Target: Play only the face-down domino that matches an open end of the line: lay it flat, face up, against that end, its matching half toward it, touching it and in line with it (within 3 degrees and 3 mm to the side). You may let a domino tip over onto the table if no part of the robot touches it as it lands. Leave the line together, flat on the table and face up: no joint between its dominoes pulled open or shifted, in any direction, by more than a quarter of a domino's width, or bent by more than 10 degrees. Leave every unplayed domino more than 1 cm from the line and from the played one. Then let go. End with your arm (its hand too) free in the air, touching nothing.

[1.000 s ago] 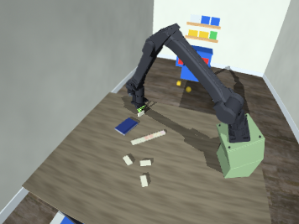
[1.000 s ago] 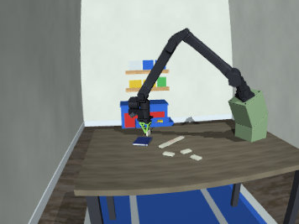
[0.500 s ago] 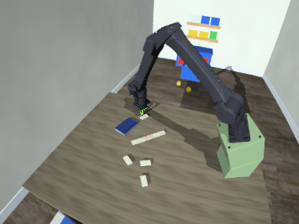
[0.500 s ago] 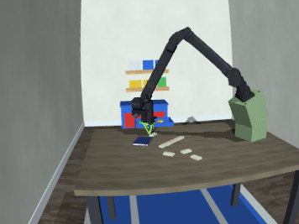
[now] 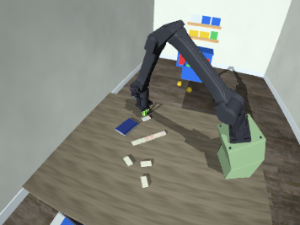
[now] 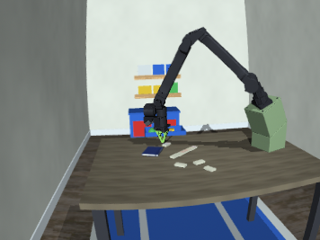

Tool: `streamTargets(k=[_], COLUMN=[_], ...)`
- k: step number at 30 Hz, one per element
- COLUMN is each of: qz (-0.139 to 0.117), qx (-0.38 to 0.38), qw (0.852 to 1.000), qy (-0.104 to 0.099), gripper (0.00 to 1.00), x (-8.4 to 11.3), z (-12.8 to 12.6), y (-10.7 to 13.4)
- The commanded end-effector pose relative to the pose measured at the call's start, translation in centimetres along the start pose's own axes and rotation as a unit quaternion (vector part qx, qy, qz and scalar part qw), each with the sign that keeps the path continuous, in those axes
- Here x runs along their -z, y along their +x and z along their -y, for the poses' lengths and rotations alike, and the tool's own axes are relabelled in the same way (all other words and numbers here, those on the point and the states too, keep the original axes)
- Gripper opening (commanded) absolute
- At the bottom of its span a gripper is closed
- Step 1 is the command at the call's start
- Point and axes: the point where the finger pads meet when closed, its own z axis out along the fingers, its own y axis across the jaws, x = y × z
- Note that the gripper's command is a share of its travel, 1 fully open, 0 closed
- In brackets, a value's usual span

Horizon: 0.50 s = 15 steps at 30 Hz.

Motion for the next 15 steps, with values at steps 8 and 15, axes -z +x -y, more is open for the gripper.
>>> streamTargets(k=[8, 15], qz=[0.023, 0.038], qx=[0.004, 0.007], qw=[1.0, 0.999], qy=[-0.002, -0.004], gripper=[0.0, 0.0], x=[5.8, 11.0], z=[-0.8, -1.5], y=[-1.5, -2.5])
